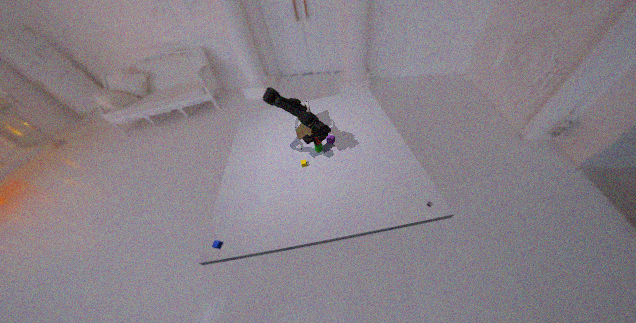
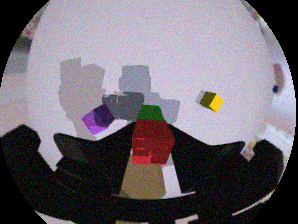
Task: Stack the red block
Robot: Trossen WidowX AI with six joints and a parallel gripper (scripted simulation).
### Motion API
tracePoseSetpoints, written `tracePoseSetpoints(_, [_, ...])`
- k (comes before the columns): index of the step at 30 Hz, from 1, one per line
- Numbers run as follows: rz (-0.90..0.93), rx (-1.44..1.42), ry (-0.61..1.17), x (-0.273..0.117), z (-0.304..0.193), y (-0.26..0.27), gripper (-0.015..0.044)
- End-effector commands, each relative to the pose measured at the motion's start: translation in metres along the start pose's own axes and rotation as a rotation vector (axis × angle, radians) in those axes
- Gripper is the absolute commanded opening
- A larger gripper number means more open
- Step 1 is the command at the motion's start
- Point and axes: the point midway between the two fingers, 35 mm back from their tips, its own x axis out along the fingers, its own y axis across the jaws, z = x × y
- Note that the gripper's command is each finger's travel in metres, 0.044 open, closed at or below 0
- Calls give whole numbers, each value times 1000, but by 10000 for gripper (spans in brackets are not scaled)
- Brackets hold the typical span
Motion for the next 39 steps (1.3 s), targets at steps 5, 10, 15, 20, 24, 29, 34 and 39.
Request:
tracePoseSetpoints(5, [-3,-5,0,1,0,0,0])
tracePoseSetpoints(10, [-2,-5,0,-4,0,0,0])
tracePoseSetpoints(15, [0,-3,1,0,0,0,131])
tracePoseSetpoints(20, [0,-3,1,0,0,0,262])
tracePoseSetpoints(24, [0,-3,1,0,0,0,368])
tracePoseSetpoints(29, [0,-3,1,0,0,0,440])
tracePoseSetpoints(34, [0,-3,1,0,0,0,440])
tracePoseSetpoints(39, [0,-3,1,0,0,0,440])
